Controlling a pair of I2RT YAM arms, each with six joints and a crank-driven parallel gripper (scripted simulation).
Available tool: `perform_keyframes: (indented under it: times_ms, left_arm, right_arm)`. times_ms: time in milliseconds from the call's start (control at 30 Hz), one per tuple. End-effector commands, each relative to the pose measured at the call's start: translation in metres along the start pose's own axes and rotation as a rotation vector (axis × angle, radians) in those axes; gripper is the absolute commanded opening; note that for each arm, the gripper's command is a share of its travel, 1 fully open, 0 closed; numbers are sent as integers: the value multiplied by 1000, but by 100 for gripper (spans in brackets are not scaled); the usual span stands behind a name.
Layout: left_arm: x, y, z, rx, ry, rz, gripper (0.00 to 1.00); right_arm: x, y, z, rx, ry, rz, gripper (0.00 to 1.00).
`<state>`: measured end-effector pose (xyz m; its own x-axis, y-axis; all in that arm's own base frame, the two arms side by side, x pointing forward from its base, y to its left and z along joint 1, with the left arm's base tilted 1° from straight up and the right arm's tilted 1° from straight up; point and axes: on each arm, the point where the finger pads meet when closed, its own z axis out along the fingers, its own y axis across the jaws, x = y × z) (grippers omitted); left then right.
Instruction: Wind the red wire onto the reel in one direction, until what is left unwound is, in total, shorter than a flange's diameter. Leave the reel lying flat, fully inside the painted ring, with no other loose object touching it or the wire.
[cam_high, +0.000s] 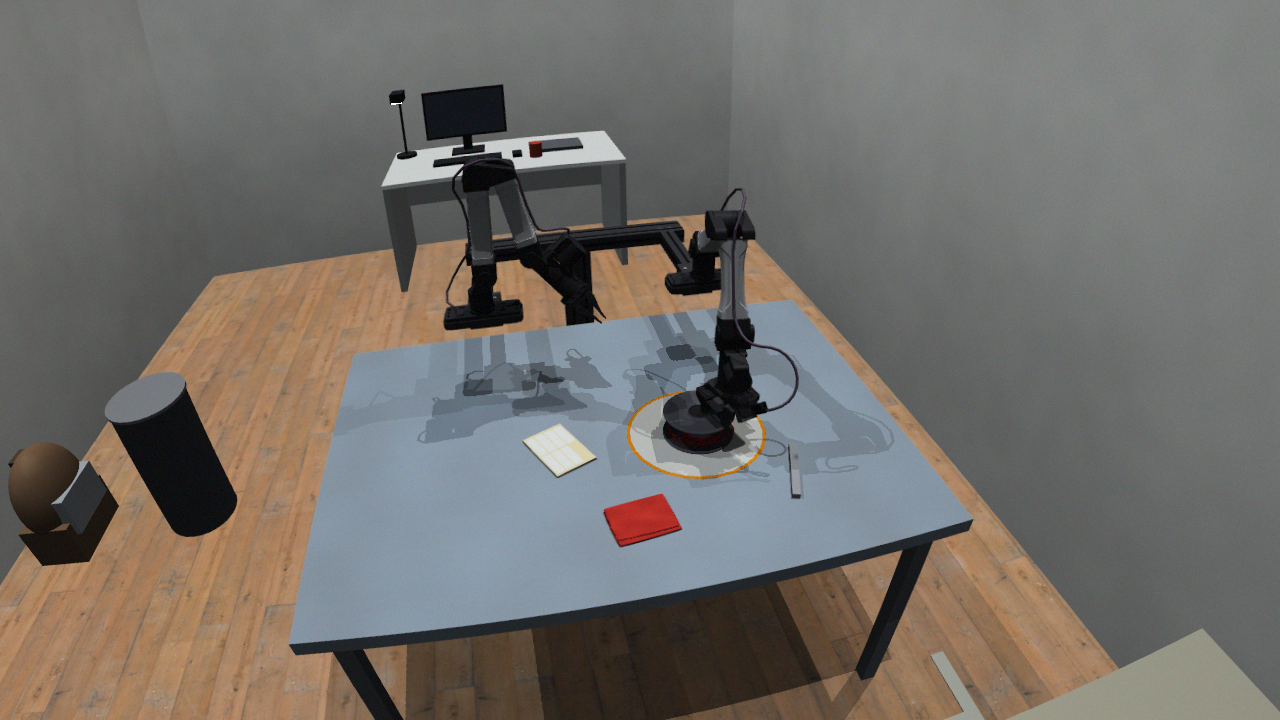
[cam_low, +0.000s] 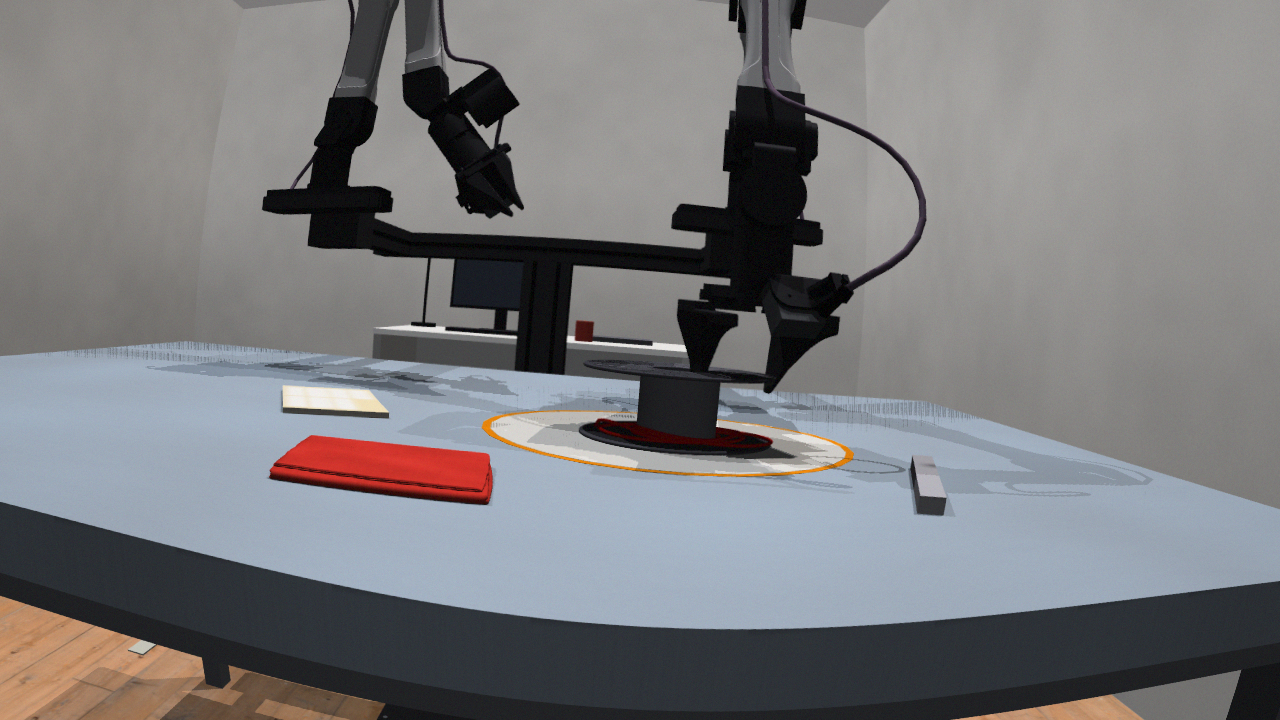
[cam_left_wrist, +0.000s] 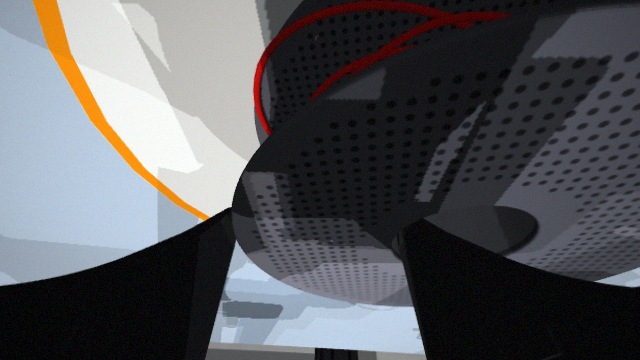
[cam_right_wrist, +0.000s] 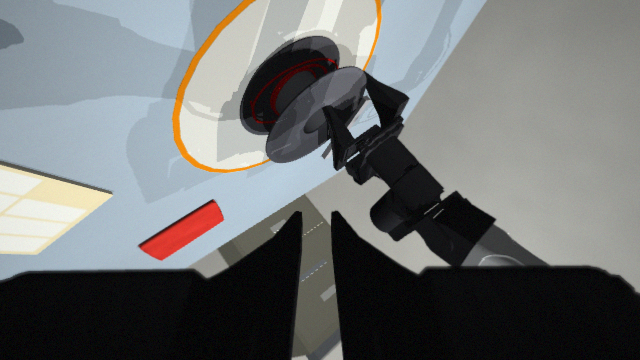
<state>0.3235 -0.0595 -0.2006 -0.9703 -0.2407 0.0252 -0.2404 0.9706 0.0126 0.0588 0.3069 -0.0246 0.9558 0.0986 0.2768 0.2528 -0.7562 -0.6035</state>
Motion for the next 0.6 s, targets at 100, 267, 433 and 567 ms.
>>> perform_keyframes:
  times_ms: [100, 267, 433, 567]
  left_arm:
    - [-8, -3, -6, 6, -36, 9, 93]
    - [-8, -3, -13, 6, -36, 9, 93]
    - [-8, -3, -26, 6, -36, 9, 93]
    - [-9, -3, -49, 6, -36, 9, 93]
  right_arm:
    - [5, -21, -1, 56, 4, 9, 15]
    - [5, -21, -1, 56, 4, 9, 15]
    - [5, -21, -1, 56, 4, 9, 15]
    - [5, -21, -1, 56, 4, 9, 15]
